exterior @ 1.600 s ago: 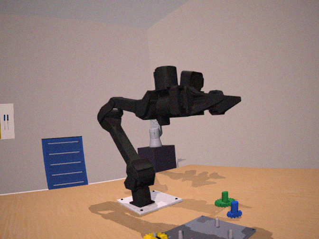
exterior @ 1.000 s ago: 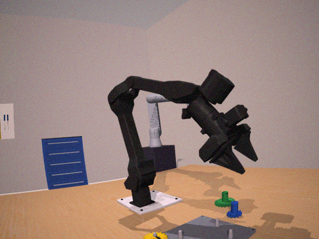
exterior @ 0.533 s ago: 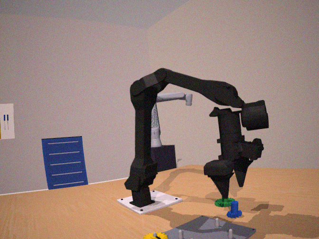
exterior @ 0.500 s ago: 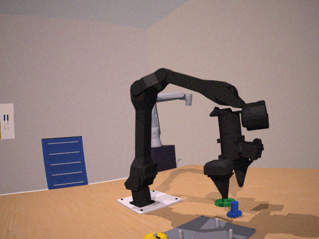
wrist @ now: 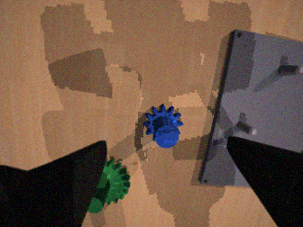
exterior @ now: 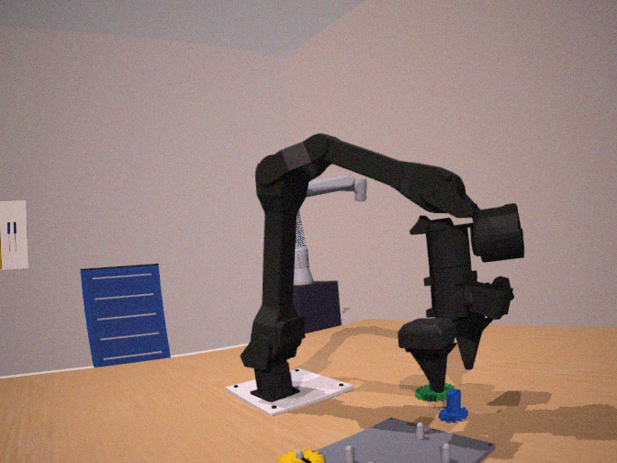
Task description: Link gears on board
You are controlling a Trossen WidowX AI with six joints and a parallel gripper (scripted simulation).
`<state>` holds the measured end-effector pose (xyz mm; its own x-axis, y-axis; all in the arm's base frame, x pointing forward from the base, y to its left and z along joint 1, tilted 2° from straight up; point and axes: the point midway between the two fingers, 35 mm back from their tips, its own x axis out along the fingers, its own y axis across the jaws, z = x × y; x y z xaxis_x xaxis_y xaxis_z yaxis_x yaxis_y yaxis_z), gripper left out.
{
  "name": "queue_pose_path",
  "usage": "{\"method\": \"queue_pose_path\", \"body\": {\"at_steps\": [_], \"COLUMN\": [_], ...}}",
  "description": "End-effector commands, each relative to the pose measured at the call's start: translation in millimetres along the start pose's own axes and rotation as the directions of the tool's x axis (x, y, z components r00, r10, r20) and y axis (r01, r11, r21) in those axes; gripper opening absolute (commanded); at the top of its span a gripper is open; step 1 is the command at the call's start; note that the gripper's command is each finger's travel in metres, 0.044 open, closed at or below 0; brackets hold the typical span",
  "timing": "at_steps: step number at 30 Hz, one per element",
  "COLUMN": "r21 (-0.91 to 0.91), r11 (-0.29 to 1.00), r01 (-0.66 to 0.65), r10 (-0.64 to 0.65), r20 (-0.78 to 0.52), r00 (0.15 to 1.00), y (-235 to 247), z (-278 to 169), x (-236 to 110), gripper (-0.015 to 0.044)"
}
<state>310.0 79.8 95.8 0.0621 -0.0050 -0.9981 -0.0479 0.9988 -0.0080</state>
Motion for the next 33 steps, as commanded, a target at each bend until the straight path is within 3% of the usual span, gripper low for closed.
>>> {"method": "queue_pose_path", "body": {"at_steps": [1, 28, 33], "r21": [0.006, 0.006, 0.006], "r11": [1.000, 1.000, 1.000], "r01": [0.008, 0.008, 0.008], "r10": [-0.008, -0.008, -0.008], "r20": [-0.013, -0.013, -0.013], "r00": [1.000, 1.000, 1.000], "y": [-1.1, -1.2, -1.2], "z": [-1.6, -1.9, -1.9], "x": [9.6, 29.6, 29.6], "gripper": [0.0440, 0.0440, 0.0309]}}
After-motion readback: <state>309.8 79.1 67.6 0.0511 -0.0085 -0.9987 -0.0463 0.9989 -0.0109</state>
